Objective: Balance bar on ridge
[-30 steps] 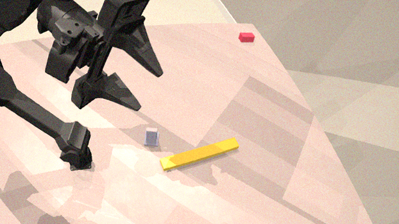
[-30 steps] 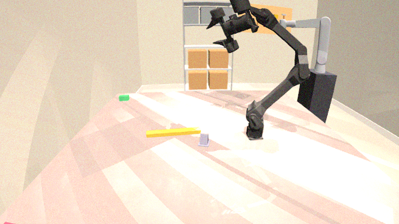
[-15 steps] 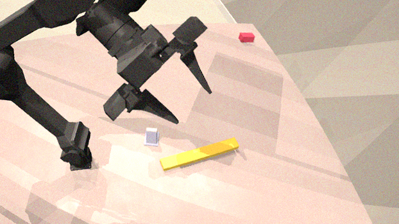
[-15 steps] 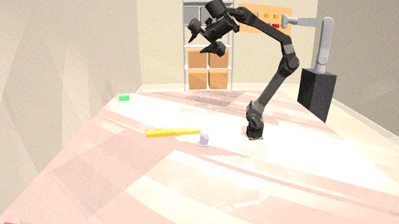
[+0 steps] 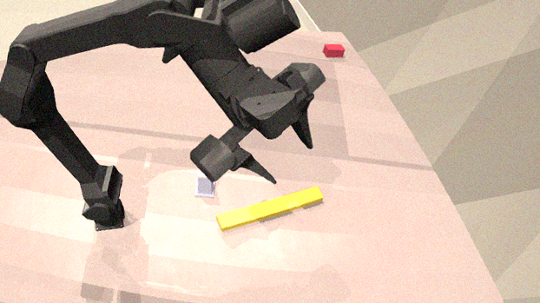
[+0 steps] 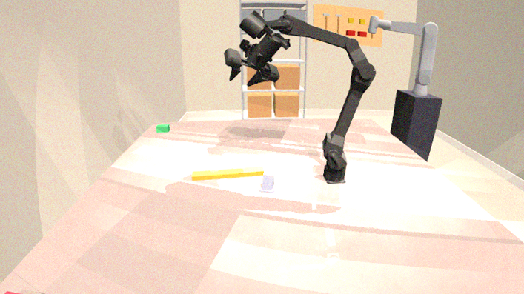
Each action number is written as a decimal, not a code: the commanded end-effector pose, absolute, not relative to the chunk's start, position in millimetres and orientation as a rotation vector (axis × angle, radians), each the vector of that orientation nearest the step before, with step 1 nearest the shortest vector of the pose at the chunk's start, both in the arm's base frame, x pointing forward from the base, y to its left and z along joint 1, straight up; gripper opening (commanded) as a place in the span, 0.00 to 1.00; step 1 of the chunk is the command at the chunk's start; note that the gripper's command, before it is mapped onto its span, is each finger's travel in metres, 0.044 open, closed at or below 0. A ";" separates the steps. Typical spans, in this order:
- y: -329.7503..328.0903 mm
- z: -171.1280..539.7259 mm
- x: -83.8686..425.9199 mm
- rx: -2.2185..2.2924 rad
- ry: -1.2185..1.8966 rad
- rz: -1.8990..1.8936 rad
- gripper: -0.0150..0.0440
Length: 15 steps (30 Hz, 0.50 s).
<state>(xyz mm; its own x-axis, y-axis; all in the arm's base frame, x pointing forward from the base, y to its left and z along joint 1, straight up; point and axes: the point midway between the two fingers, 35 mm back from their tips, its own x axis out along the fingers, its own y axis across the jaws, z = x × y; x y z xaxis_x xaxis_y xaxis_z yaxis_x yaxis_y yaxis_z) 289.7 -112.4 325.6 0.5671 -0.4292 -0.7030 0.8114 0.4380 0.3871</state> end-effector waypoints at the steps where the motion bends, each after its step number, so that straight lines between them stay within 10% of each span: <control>1: -107.4 310.7 304.4 0.703 0.664 -0.777 0.79; 15: -88.4 255.7 343.9 0.431 0.987 -0.582 0.79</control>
<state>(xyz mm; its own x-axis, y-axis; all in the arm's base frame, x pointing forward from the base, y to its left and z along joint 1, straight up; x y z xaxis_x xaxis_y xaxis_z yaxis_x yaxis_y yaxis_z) 334.9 -94.1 267.4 0.4478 -0.2913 -0.8454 0.6870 0.7172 0.1168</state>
